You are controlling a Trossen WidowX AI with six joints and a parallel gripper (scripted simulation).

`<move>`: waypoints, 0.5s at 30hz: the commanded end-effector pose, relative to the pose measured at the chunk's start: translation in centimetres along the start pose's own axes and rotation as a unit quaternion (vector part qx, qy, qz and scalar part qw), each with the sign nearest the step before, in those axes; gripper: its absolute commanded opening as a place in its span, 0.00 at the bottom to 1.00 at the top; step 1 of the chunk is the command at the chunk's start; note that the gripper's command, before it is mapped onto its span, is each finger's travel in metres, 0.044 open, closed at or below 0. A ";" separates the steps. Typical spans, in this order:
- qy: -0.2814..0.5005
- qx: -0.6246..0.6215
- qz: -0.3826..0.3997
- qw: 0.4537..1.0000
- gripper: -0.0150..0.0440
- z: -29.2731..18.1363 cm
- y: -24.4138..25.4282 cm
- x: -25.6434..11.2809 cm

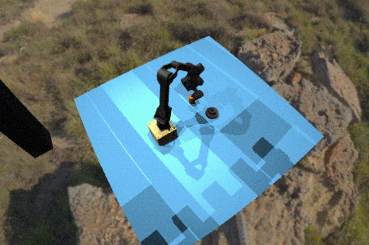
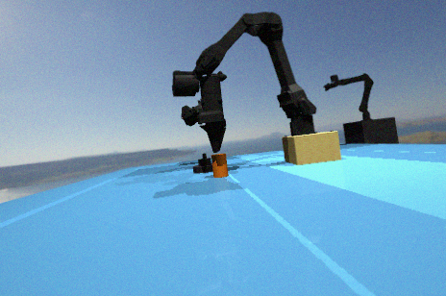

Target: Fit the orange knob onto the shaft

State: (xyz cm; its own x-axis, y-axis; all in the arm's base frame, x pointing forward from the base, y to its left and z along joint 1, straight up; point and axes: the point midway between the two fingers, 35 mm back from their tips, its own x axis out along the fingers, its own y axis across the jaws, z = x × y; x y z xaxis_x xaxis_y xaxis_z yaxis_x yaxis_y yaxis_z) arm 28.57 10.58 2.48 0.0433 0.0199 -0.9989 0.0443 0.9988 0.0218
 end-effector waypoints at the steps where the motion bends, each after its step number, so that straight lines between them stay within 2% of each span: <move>1: 0.006 0.003 -0.005 1.000 1.00 -0.2 -0.1 1.0; 15: 0.006 0.003 -0.005 1.000 1.00 -0.2 -0.2 3.3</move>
State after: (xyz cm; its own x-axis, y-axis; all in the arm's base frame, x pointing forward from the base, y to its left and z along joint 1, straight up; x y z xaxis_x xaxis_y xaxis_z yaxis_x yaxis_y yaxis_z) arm 28.72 10.64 0.04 0.0428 0.0197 -0.9989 0.0444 0.9988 0.0215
